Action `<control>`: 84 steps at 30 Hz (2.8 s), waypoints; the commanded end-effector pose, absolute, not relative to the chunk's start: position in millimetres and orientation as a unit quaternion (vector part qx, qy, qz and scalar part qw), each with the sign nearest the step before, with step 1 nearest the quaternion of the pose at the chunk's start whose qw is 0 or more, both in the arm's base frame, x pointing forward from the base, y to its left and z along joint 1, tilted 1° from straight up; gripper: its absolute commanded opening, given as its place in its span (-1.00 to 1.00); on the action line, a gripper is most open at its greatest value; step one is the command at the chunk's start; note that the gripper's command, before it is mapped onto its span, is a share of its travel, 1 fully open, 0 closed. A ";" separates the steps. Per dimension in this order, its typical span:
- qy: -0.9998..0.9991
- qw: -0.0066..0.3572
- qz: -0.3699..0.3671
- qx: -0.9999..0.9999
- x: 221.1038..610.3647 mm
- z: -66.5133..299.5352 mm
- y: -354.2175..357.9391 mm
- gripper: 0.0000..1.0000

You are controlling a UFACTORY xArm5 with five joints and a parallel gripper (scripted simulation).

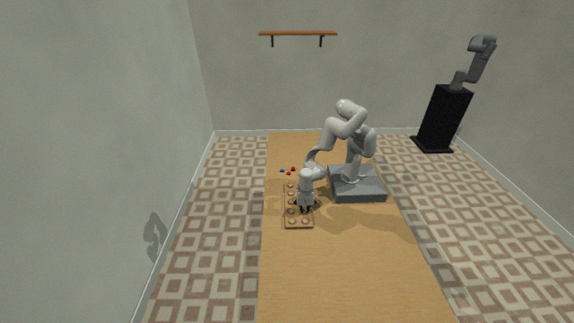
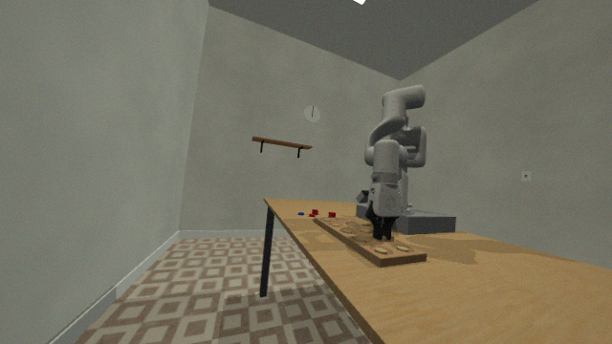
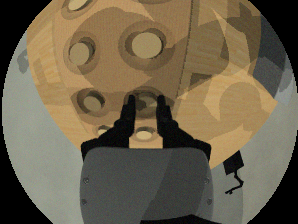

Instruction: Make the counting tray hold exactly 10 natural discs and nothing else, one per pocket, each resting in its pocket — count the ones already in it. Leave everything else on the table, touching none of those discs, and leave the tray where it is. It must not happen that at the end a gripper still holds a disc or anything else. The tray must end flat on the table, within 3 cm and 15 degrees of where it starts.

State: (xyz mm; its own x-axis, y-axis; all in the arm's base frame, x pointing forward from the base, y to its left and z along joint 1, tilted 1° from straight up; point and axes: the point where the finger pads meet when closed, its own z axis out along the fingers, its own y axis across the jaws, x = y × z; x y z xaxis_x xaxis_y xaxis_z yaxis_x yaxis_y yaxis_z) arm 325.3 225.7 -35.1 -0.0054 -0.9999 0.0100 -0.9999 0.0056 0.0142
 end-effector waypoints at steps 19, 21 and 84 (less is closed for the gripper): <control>-0.709 0.007 -0.001 0.705 326.3 -34.2 226.4 -0.33; -0.709 0.007 -0.001 0.705 326.3 -34.2 226.4 -0.33; -0.709 0.007 -0.001 0.705 326.6 65.0 229.0 -0.07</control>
State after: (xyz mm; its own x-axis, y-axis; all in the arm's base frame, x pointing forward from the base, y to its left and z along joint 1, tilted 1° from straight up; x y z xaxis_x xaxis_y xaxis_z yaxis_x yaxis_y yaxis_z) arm 325.6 228.2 63.9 -0.0054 -0.9999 0.0103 -0.9999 0.0056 0.0144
